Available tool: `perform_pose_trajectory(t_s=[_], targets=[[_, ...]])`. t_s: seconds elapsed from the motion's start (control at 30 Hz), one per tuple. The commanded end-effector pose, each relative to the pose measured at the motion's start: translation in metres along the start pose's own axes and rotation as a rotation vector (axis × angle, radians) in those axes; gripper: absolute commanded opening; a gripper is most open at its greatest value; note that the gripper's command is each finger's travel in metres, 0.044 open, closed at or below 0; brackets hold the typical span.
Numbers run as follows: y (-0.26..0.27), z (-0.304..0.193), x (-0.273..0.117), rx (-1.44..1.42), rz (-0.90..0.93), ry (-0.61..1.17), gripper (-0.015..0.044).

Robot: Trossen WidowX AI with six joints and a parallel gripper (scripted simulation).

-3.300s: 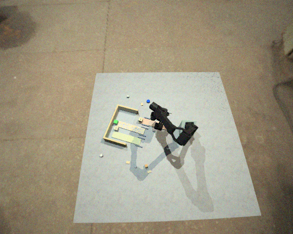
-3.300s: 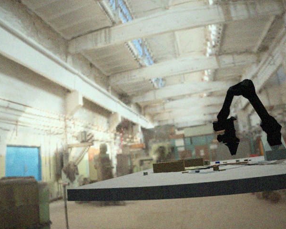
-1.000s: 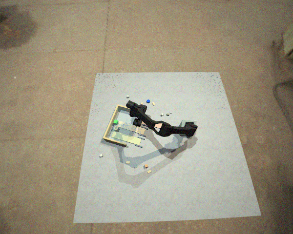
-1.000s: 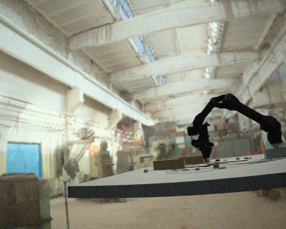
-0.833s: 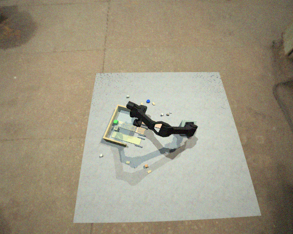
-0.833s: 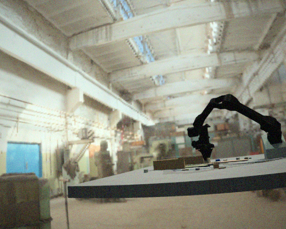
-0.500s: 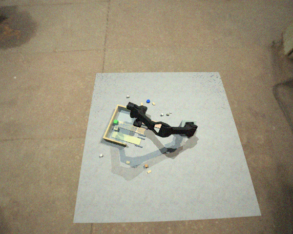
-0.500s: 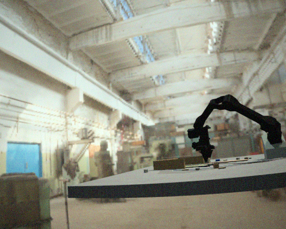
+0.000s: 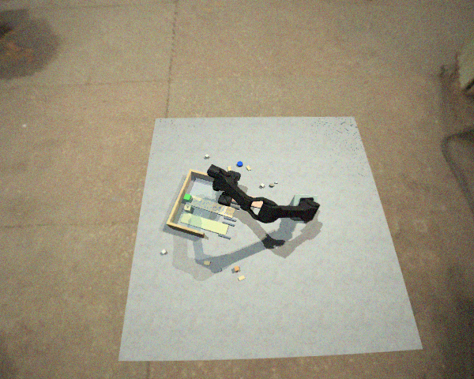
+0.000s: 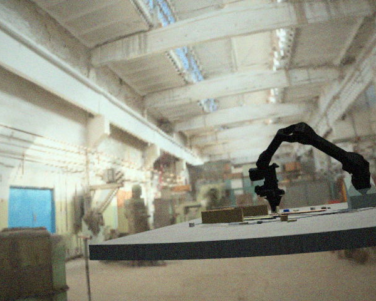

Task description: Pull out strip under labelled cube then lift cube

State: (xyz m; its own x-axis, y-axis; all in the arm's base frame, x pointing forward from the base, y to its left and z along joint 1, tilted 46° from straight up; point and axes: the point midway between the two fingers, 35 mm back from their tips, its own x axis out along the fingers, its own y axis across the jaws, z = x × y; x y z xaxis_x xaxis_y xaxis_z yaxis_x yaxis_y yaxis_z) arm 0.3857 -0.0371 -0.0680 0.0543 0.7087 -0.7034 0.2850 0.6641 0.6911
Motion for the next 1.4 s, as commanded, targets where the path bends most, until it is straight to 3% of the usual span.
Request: perform_pose_trajectory(t_s=[0.0,0.27,0.77,1.07,1.37], targets=[[-0.003,-0.013,-0.016,-0.001,-0.004,-0.011,0.0],[-0.006,-0.046,-0.036,0.004,-0.001,-0.009,0.0],[-0.01,-0.086,-0.036,0.006,-0.001,-0.007,0.0],[-0.011,-0.087,-0.071,0.006,-0.003,-0.007,0.0],[-0.011,-0.087,-0.072,0.006,-0.003,-0.007,0.0]])
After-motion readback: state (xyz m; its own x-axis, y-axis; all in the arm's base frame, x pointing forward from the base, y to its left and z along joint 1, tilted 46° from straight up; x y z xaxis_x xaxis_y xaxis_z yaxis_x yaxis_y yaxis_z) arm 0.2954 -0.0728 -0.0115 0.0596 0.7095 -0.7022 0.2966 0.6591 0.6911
